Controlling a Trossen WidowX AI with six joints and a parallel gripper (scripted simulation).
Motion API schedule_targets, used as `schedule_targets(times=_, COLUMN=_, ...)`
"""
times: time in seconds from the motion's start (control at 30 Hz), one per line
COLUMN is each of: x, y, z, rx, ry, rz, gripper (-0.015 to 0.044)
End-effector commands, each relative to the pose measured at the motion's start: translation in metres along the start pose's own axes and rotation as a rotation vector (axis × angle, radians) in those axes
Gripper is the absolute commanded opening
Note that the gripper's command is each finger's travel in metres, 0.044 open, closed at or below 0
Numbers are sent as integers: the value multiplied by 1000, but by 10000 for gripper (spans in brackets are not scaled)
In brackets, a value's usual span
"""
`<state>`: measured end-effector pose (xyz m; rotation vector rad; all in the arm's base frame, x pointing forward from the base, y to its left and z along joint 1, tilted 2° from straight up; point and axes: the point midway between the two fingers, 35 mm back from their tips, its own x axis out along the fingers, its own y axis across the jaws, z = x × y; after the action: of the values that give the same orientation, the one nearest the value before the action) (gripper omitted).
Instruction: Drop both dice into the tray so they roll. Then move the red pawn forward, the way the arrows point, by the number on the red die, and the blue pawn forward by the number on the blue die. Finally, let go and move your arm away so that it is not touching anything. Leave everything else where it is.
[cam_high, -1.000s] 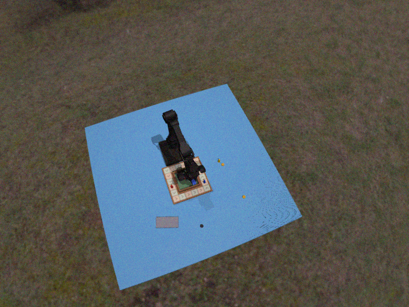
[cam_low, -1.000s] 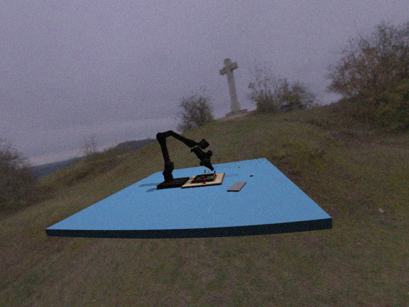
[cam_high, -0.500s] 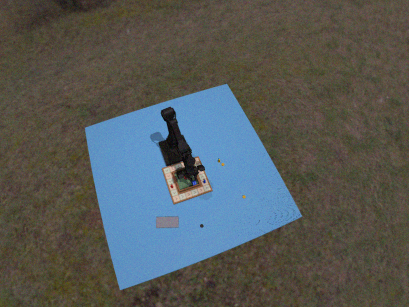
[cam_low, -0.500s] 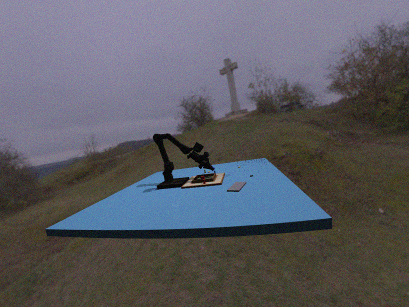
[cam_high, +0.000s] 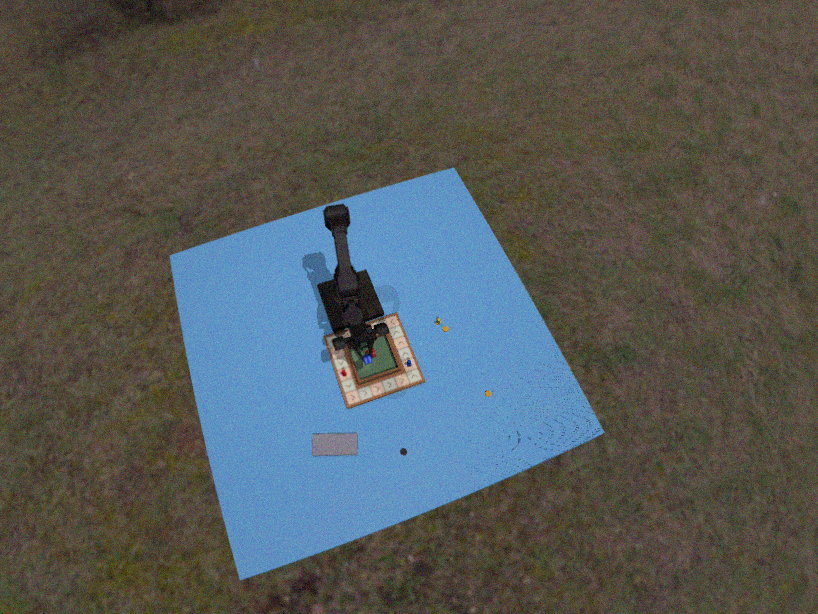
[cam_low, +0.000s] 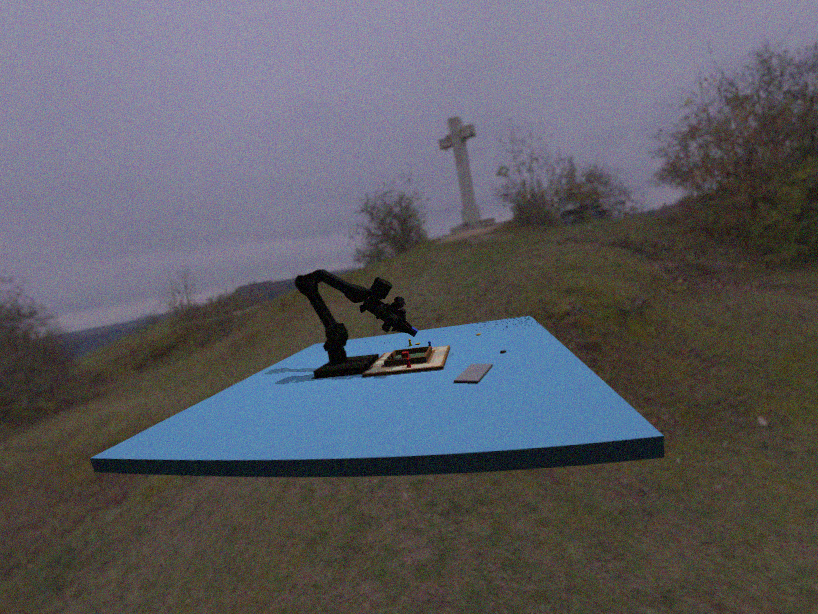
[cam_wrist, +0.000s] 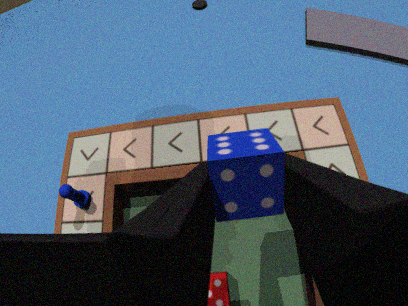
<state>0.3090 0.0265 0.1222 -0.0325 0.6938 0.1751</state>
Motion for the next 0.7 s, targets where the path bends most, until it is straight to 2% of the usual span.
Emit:
schedule_targets(times=0.0, x=-5, y=-6, z=1, rx=-10, ry=-8, rz=10, gripper=0)
schedule_targets(times=0.3, x=-5, y=60, z=1, rx=-5, ry=-8, rz=14, gripper=0)
schedule_targets(times=0.67, x=-5, y=59, z=0, rx=-10, ry=-6, rz=18, gripper=0)
